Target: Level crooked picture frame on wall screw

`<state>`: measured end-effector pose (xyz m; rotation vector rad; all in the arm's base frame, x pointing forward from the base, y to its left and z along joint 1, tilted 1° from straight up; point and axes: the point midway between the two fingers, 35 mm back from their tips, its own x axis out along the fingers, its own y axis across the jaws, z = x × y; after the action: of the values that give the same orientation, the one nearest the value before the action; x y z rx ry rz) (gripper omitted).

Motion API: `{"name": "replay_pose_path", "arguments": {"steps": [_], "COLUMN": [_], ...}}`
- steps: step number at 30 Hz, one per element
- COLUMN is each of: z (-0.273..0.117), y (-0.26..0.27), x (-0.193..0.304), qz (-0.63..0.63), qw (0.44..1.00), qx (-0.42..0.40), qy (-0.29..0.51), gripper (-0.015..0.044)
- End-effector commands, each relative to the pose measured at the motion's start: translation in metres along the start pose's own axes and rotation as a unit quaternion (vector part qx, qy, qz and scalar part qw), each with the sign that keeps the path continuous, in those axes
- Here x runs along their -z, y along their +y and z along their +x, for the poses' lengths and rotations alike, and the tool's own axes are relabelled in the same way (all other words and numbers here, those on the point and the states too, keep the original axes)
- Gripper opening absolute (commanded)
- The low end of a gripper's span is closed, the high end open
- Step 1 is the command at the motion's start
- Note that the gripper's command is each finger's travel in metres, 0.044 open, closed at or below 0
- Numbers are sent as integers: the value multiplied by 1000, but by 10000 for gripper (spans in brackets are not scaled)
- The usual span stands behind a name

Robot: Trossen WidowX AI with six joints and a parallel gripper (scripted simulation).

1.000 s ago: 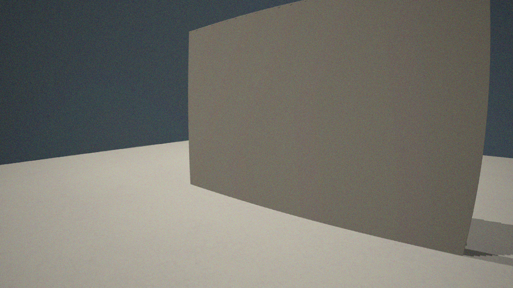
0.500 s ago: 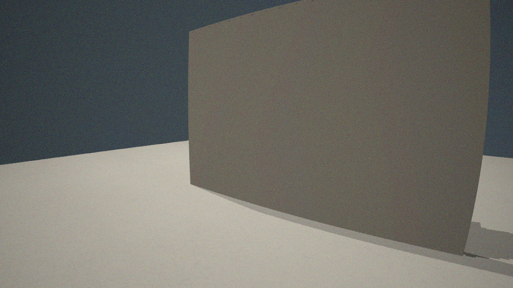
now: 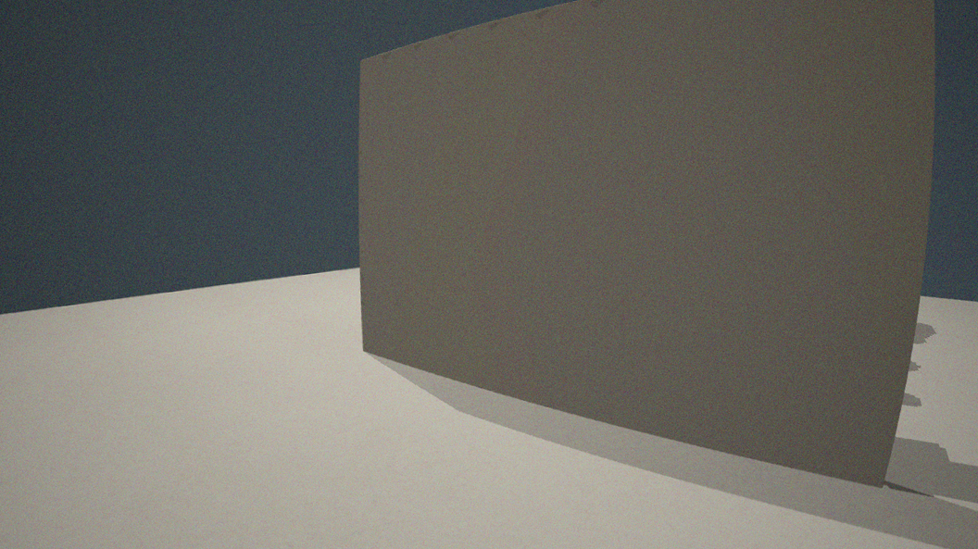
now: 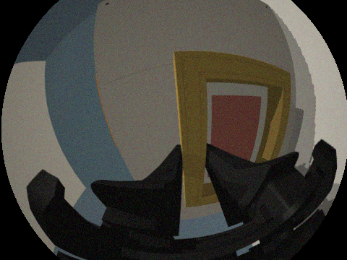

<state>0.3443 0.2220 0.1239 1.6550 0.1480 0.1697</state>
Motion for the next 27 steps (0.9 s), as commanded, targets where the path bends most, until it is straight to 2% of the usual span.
{"name": "replay_pose_path", "arguments": {"steps": [1, 17, 27], "z": [0, 0, 0], "y": [0, -1, -1], "x": [0, 0, 0], "qz": [-21, -58, -49], "qw": [1000, 998, 999], "qx": [0, 0, 0], "qy": [0, 0, 0], "gripper": [0, 0, 260]}}
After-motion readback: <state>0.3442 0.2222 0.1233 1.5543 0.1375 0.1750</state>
